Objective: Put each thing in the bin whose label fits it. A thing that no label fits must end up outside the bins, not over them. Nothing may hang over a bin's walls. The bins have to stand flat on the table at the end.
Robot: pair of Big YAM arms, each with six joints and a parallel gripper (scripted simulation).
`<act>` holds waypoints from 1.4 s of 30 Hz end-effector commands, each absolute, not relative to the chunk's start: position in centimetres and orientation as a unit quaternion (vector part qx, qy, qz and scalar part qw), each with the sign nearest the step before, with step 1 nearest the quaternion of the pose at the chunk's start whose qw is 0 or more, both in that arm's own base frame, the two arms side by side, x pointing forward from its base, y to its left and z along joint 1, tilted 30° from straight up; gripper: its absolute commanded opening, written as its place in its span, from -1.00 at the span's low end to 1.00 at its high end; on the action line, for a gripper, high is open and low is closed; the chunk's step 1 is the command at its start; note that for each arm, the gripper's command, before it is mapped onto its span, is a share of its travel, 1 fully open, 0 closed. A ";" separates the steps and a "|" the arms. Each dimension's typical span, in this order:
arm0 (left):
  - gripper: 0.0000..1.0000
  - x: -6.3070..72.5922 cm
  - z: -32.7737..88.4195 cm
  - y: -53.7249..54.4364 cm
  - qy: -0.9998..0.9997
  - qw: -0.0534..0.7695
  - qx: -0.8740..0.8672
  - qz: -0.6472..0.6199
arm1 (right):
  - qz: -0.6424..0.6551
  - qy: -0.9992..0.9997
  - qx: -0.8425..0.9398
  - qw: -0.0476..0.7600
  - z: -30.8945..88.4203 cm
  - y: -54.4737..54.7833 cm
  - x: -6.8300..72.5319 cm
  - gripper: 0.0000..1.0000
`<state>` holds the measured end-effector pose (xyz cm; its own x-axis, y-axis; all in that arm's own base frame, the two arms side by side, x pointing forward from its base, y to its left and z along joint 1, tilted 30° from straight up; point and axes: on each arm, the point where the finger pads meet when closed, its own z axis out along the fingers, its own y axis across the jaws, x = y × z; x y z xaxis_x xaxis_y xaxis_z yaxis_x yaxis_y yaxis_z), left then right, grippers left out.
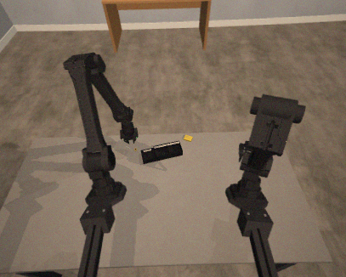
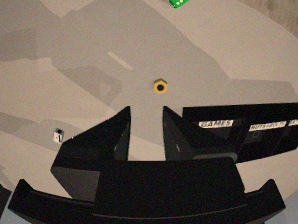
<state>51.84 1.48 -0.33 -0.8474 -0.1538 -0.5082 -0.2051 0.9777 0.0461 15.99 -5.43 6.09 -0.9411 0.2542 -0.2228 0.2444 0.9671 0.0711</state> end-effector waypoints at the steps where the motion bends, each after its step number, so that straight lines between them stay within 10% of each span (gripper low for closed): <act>1: -0.40 51.0 -1.4 -0.7 0.967 0.246 -0.051 0.050 | 0.018 0.983 0.134 0.128 6.3 -5.7 16.2 1.00; 42: -0.40 53.3 -2.4 0.5 0.961 0.263 -0.065 0.051 | 0.018 0.983 0.134 0.128 6.3 -5.7 16.2 1.00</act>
